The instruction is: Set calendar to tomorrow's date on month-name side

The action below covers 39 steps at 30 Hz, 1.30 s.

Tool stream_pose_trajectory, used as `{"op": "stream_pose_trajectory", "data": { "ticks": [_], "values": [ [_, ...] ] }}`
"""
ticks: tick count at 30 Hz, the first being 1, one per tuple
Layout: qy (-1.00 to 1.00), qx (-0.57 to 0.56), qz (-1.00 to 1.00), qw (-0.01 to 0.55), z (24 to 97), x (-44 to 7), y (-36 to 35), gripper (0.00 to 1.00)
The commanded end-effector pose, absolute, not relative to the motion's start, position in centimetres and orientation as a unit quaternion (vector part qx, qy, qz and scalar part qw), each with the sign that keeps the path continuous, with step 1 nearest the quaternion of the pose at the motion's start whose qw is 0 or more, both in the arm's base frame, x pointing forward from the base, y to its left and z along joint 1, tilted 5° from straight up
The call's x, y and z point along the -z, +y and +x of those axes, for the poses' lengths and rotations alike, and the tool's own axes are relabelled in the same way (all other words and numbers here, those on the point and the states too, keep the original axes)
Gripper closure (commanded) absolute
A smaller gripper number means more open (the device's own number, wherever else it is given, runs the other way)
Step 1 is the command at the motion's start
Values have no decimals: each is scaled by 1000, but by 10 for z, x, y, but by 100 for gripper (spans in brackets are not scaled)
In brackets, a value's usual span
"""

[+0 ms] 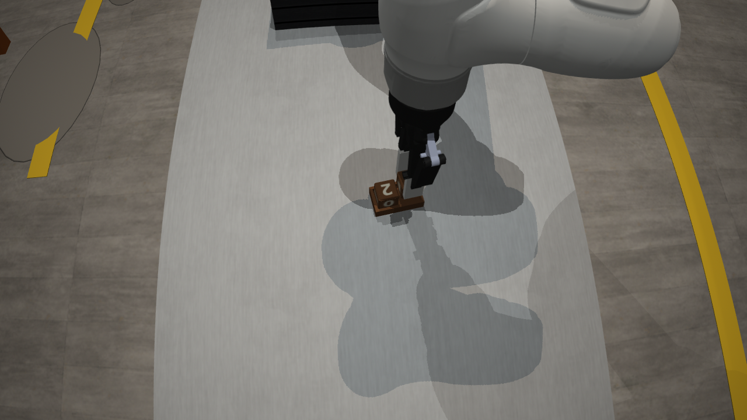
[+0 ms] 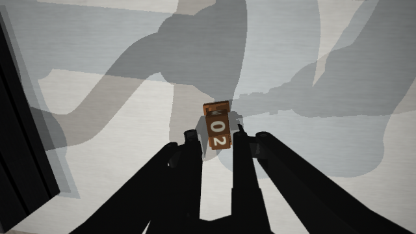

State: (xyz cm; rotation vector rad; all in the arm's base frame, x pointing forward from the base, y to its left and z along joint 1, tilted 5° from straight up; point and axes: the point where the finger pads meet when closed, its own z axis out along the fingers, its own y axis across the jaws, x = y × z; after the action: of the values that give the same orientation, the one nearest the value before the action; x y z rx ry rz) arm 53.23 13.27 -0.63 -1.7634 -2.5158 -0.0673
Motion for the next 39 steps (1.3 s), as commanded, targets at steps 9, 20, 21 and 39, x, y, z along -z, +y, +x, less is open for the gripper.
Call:
{"op": "stream_pose_trajectory", "data": {
  "ticks": [9, 20, 21, 39],
  "values": [
    [-820, 21, -571, 36, 528, 18, 135, 84],
    [-820, 21, -571, 36, 528, 20, 136, 84],
    [-820, 21, -571, 36, 528, 20, 136, 84],
    [-820, 21, -571, 36, 528, 20, 136, 84]
  ]
}}
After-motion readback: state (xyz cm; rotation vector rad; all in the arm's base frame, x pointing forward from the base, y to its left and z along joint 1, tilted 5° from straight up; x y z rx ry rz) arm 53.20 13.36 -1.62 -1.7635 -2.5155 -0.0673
